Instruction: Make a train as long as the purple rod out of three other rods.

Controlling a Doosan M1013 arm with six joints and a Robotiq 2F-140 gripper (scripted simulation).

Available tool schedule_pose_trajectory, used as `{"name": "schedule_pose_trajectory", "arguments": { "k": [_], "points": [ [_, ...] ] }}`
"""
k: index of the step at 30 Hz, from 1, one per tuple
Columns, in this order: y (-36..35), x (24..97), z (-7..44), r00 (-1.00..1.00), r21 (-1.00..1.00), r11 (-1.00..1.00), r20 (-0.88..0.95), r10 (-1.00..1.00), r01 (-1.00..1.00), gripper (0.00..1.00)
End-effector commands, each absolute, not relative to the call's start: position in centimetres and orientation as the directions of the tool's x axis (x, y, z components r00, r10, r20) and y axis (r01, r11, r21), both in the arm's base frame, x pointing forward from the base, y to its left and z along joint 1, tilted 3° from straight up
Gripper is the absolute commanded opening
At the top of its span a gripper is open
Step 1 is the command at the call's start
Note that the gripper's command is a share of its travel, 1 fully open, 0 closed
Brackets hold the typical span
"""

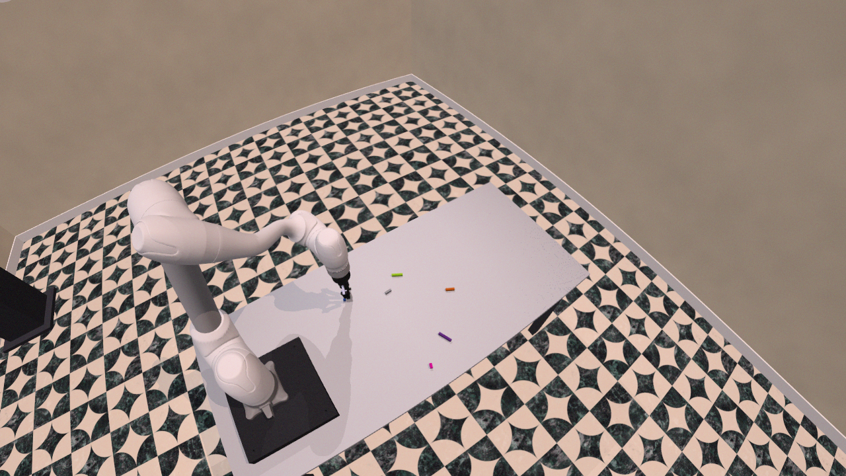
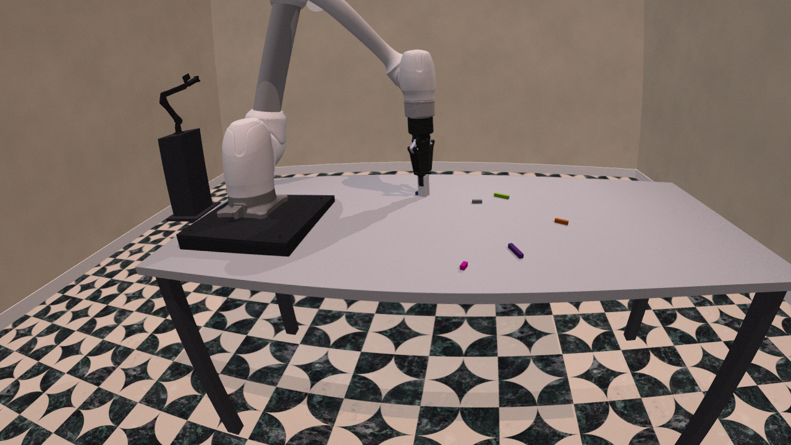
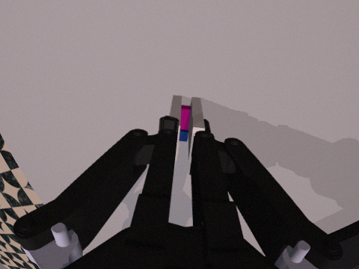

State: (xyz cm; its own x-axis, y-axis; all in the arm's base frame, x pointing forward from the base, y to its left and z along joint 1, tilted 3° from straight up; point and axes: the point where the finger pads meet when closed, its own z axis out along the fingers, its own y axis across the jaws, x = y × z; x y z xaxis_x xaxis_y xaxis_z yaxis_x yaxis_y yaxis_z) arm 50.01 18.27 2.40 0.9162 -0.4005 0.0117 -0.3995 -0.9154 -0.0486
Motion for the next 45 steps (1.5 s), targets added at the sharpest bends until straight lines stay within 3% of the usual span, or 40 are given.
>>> {"name": "schedule_pose_trajectory", "arguments": {
  "k": [1, 27, 45],
  "points": [
    [18.28, 50.00, 2.41, 0.916, -0.049, -0.915, 0.012, -0.400, -0.400, 0.12],
    [18.28, 50.00, 2.41, 0.916, -0.049, -0.915, 0.012, -0.400, -0.400, 0.12],
    [18.28, 50.00, 2.41, 0.916, -0.049, -0.915, 0.012, -0.400, -0.400, 0.23]
  ]
}}
